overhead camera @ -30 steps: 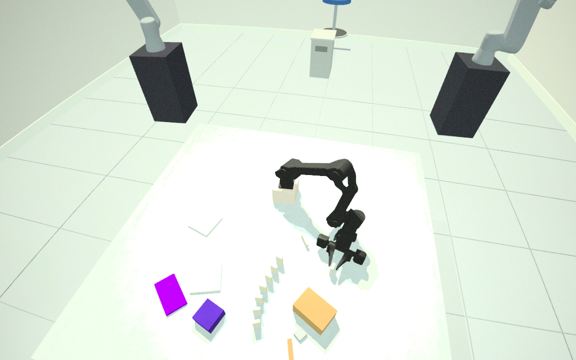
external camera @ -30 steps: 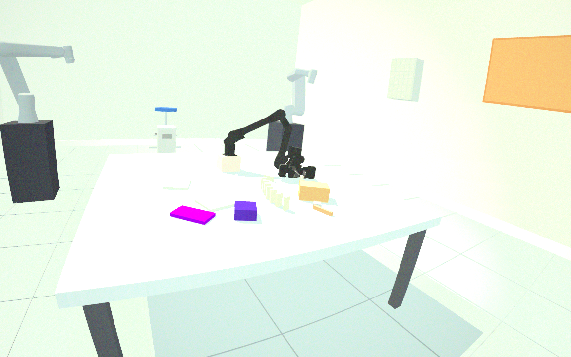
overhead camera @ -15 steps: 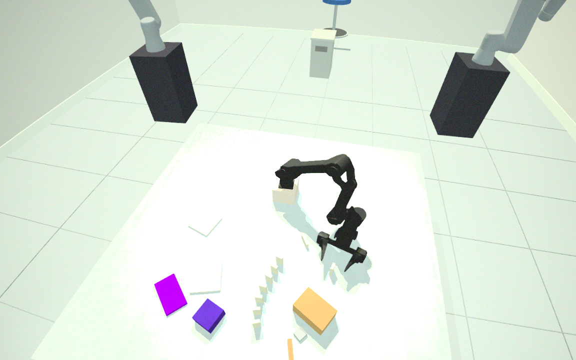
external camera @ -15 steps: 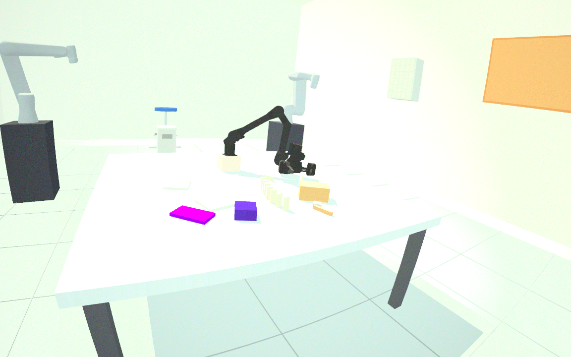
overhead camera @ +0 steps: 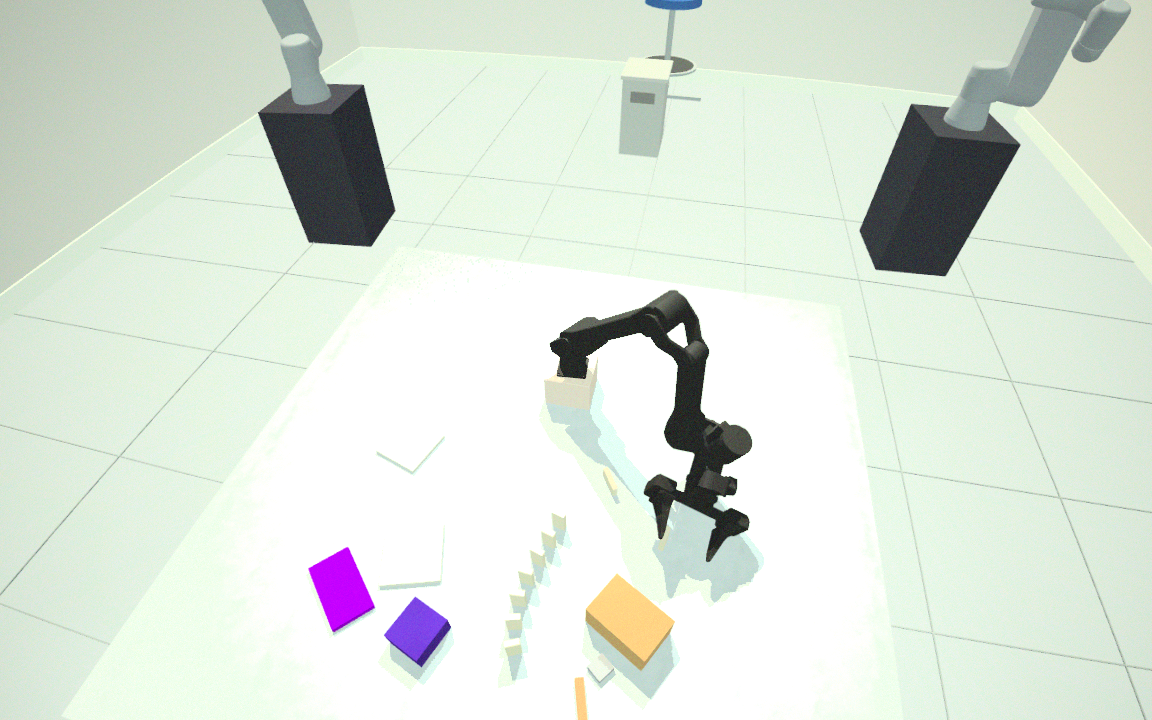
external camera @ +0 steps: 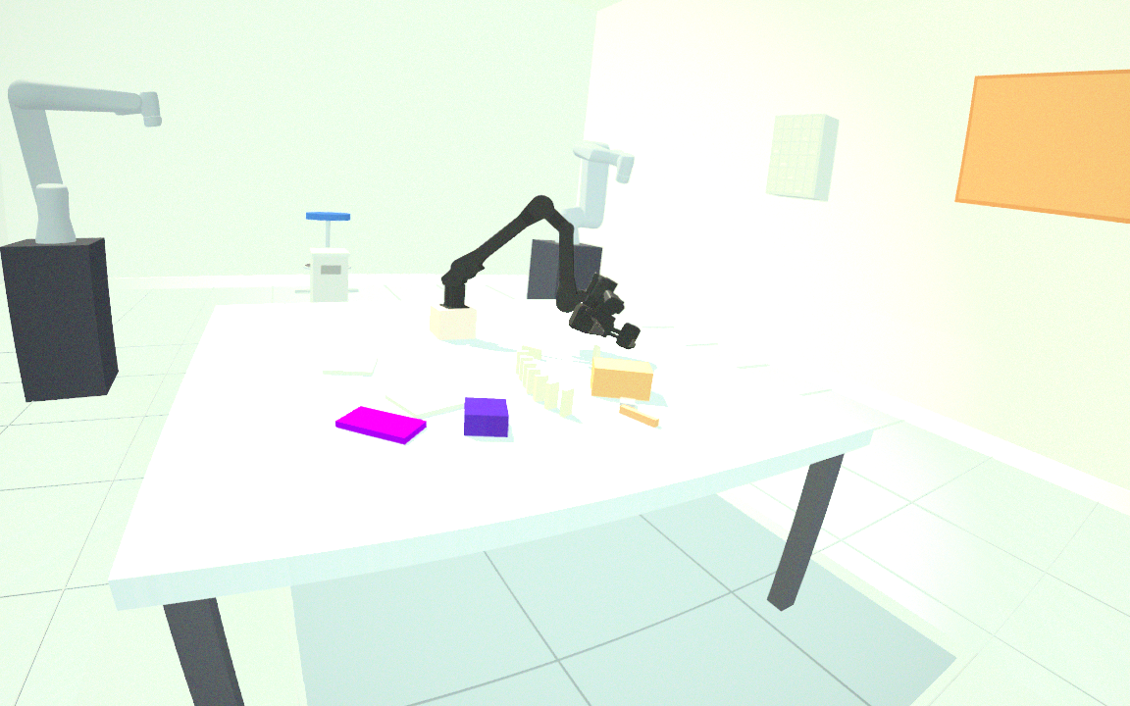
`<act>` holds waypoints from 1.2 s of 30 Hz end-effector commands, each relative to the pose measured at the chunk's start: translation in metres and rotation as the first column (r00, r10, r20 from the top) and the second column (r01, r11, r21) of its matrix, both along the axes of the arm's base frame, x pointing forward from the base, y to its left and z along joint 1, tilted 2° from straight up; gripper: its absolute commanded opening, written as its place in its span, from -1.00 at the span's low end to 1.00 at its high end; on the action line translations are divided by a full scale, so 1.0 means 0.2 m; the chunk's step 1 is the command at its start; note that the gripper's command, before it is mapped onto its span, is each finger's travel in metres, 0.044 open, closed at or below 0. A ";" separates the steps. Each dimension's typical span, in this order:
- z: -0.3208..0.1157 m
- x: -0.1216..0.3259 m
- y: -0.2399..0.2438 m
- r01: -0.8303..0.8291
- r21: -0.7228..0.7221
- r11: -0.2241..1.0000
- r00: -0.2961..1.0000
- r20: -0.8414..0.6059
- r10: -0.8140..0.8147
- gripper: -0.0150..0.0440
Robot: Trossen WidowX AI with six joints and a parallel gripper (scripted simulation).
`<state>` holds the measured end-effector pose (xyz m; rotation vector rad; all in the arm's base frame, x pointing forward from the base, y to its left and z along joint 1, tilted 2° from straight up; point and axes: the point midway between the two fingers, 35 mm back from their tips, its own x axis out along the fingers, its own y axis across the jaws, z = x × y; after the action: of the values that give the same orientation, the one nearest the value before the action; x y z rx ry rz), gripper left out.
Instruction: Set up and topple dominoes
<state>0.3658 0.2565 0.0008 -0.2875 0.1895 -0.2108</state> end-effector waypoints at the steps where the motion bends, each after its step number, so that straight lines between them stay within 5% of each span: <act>1: -0.05 0.26 0.12 -0.289 -0.274 0.917 0.904 -0.393 0.167 1.00; 19: 0.05 0.31 0.05 -0.703 -0.163 0.692 0.467 -0.840 0.276 1.00; 36: 0.22 0.08 -0.12 -0.805 0.130 0.579 0.048 -0.958 0.282 1.00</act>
<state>0.4150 0.2603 -0.0072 -0.9804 0.9803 0.5445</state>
